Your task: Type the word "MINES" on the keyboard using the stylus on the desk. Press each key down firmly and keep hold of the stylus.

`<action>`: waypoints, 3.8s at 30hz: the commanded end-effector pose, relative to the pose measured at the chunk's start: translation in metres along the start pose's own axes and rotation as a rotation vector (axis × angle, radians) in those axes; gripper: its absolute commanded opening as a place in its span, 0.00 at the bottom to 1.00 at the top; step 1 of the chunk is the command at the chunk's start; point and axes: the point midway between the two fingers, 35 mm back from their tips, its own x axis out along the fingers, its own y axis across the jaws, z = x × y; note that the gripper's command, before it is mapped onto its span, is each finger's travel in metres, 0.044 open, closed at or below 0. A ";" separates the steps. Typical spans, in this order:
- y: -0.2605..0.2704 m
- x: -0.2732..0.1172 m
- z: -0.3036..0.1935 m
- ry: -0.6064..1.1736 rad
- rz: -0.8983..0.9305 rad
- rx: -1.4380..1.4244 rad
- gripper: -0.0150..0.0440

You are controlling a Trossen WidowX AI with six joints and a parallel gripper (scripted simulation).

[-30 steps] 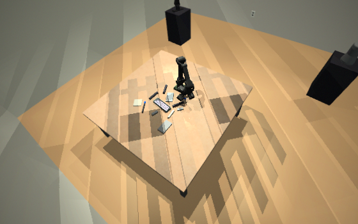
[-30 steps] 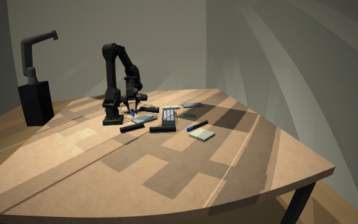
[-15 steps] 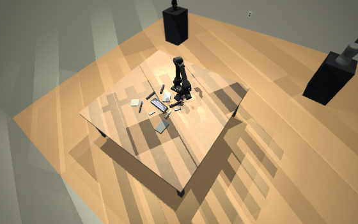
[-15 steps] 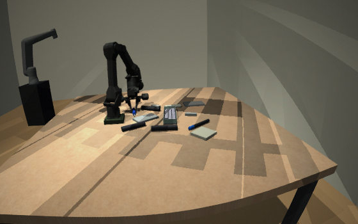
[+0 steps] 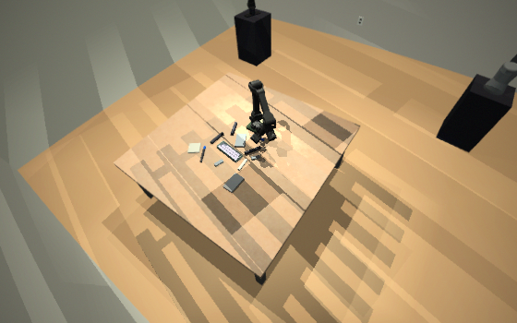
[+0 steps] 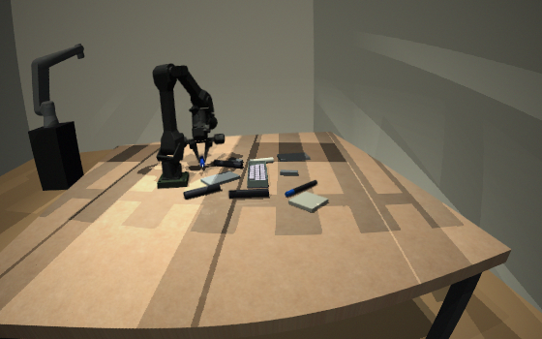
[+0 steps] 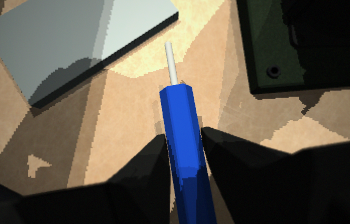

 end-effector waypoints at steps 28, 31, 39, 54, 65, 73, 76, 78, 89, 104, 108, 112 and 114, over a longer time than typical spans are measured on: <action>0.024 -0.019 -0.011 0.316 -0.339 -0.011 0.25; 0.031 -0.021 -0.013 0.380 -0.373 -0.010 0.25; 0.052 -0.021 -0.006 0.470 -0.405 0.054 0.25; 0.097 -0.028 0.000 0.826 -0.430 0.064 0.25; 0.140 -0.032 0.019 1.107 -0.339 0.105 0.25; 0.173 -0.033 0.044 1.302 -0.211 0.144 0.25; 0.185 -0.033 0.056 1.368 -0.149 0.162 0.25; 0.193 -0.033 0.065 1.410 -0.104 0.174 0.25; 0.219 -0.029 0.104 1.544 0.094 0.227 0.25; 0.219 0.002 0.087 1.544 0.093 0.226 0.25; 0.219 0.002 0.087 1.544 0.093 0.226 0.30; 0.220 0.004 0.085 1.544 0.093 0.226 0.39; 0.220 0.005 0.085 1.544 0.093 0.226 0.39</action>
